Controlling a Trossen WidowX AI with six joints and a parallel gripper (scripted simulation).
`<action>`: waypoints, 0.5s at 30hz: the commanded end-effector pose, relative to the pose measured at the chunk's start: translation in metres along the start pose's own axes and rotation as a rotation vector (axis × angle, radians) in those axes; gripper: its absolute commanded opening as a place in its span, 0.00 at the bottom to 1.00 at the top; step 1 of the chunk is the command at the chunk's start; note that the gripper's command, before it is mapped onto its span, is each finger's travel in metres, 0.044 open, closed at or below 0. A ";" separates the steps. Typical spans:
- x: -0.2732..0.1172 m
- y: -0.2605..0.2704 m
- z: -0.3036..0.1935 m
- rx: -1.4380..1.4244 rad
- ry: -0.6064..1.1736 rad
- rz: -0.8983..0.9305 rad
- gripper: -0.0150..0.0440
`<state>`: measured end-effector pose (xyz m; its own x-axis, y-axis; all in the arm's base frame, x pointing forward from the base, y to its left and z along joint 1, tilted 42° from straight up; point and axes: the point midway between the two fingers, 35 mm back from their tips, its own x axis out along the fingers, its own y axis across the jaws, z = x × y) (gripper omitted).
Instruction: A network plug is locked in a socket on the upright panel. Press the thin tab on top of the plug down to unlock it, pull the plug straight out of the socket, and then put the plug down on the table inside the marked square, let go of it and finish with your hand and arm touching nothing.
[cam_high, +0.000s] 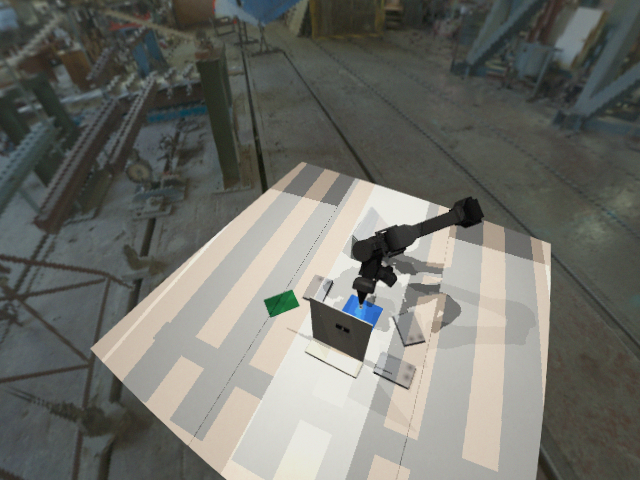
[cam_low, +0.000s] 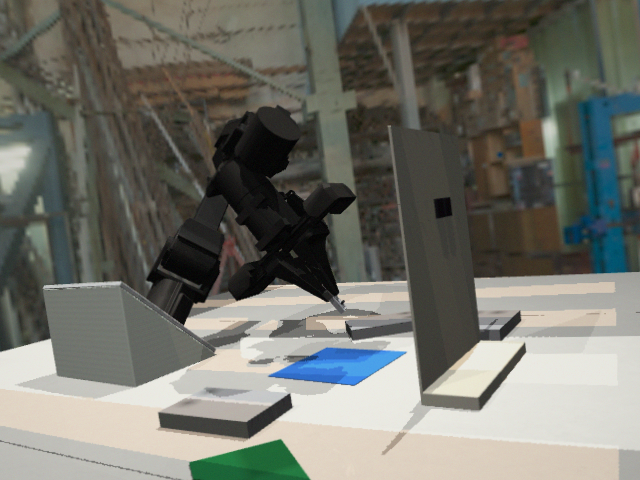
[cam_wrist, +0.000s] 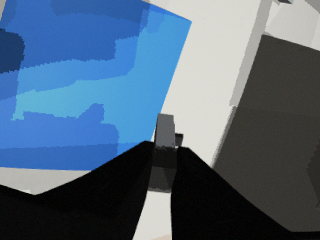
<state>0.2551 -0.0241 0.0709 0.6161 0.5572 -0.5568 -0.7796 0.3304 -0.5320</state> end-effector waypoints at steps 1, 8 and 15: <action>0.001 0.001 0.001 0.000 -0.018 0.006 0.25; 0.008 0.005 0.000 -0.001 -0.016 0.008 0.25; 0.015 0.009 -0.001 -0.001 -0.015 0.009 0.25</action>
<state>0.2580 -0.0156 0.0628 0.6114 0.5719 -0.5469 -0.7803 0.3212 -0.5365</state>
